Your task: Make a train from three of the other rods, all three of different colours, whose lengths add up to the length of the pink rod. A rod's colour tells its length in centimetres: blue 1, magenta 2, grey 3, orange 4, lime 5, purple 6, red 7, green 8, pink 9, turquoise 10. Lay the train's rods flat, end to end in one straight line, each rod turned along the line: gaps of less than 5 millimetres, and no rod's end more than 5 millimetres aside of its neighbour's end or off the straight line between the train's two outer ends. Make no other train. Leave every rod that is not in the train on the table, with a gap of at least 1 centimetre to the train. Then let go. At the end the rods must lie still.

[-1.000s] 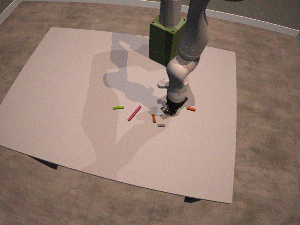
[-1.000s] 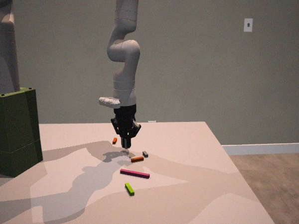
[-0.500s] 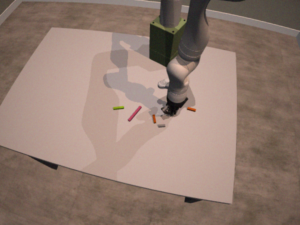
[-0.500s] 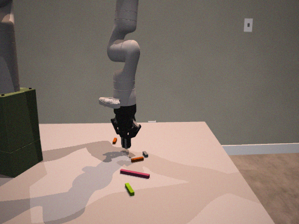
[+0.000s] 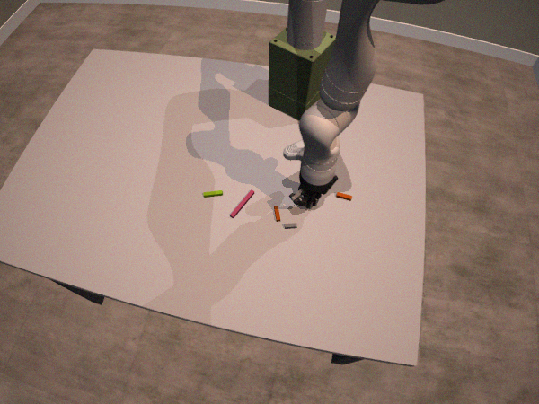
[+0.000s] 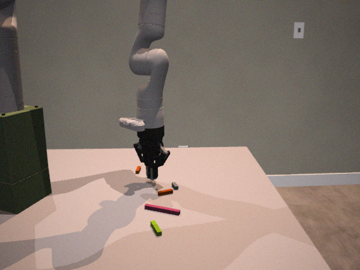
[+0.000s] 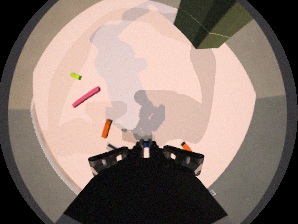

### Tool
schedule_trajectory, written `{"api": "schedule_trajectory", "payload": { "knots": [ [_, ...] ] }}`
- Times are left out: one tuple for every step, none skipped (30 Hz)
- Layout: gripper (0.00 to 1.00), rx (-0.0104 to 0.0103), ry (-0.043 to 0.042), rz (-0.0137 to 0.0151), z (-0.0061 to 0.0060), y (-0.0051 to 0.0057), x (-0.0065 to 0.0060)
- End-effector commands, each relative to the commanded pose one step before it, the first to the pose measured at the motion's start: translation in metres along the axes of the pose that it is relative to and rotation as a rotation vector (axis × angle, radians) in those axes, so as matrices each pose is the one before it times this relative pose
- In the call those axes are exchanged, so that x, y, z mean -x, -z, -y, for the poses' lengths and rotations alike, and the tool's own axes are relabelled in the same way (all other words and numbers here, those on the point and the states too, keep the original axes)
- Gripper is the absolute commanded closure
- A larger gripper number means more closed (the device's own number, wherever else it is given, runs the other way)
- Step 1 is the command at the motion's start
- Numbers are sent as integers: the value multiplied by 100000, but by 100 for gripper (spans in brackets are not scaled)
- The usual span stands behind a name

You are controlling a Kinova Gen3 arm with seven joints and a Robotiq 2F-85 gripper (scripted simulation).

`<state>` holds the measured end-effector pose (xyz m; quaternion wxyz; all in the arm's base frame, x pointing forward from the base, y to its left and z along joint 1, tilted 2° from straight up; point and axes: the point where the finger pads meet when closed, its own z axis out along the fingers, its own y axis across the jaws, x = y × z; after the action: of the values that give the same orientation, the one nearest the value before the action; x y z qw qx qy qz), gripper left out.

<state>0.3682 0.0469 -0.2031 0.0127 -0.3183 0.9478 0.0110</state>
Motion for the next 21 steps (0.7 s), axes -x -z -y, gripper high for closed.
{"api": "schedule_trajectory", "payload": {
  "knots": [
    [95,-9,63,-52,-9,-205,-12],
    [95,0,0,0,0,-90,0],
    [95,0,0,0,0,-92,0],
    [95,0,0,0,0,-92,0],
    [95,0,0,0,0,-90,0],
    [95,0,0,0,0,-85,0],
    [95,0,0,0,0,-78,0],
    [95,0,0,0,0,-69,0],
    [95,0,0,0,0,-58,0],
    [95,0,0,0,0,-46,0],
    [95,0,0,0,0,0,0],
    [95,0,0,0,0,0,0],
    [95,0,0,0,0,-35,0],
    [95,0,0,0,0,-23,0],
    [95,0,0,0,0,-13,0],
    [95,0,0,0,0,-5,0],
    [95,0,0,0,0,-1,0],
    [95,0,0,0,0,0,0],
    [95,0,0,0,0,0,0],
    [95,0,0,0,0,0,0],
    [95,0,0,0,0,0,0]
  ]
}}
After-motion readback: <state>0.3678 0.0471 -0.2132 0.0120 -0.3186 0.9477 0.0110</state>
